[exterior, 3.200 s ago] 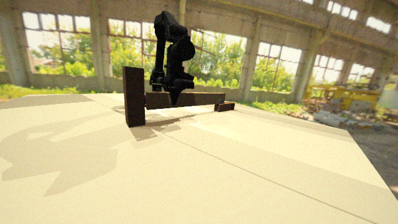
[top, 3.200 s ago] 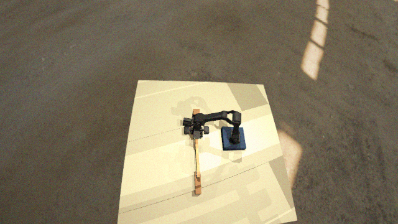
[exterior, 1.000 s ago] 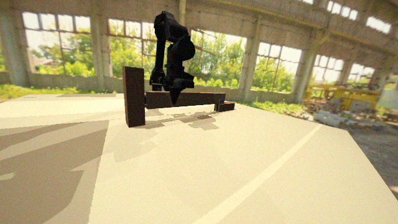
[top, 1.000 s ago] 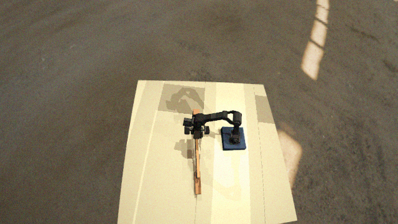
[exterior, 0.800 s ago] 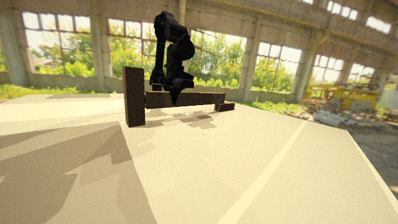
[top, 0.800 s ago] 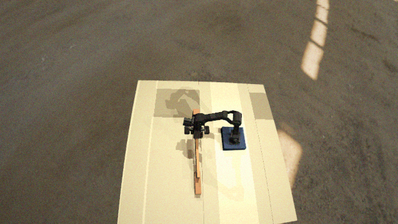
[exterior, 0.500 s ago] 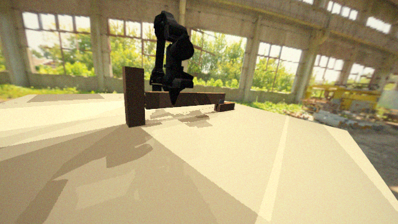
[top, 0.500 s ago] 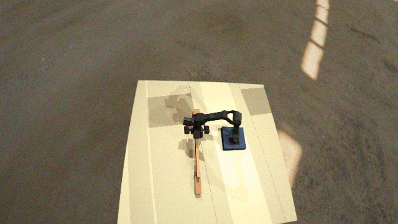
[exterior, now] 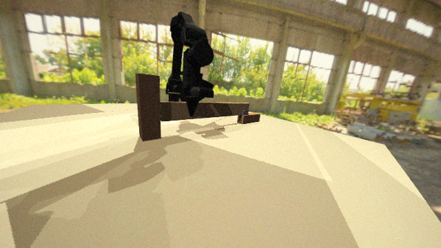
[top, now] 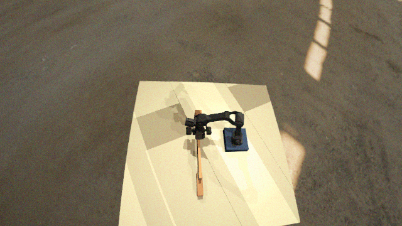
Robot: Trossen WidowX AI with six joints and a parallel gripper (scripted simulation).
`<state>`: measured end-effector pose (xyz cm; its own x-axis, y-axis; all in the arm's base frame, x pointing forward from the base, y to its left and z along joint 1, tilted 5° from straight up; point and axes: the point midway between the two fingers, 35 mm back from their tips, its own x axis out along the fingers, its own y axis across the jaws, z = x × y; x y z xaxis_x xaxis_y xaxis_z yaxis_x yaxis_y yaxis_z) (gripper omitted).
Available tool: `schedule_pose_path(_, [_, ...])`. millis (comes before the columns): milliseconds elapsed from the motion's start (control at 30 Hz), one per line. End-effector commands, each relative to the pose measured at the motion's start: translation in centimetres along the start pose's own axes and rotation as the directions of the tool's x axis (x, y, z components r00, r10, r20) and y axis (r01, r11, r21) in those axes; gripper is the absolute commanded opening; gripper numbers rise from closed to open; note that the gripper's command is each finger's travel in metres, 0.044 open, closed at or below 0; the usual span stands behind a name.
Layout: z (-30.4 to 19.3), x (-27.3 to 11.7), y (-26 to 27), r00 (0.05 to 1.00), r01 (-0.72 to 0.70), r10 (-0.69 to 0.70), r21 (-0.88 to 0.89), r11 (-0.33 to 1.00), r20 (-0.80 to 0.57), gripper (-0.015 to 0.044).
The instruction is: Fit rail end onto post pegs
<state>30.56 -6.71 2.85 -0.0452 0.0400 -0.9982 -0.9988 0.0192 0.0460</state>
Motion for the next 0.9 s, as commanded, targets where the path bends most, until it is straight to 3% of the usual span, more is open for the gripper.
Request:
schedule_pose_path(0, [-0.39,0.01,-0.04,1.000,0.003,-0.003,0.001,1.000,-0.005,0.0000])
schedule_pose_path(867, [-1.03,-0.28,-0.04,1.000,0.003,-0.003,0.001,1.000,-0.005,0.0000])
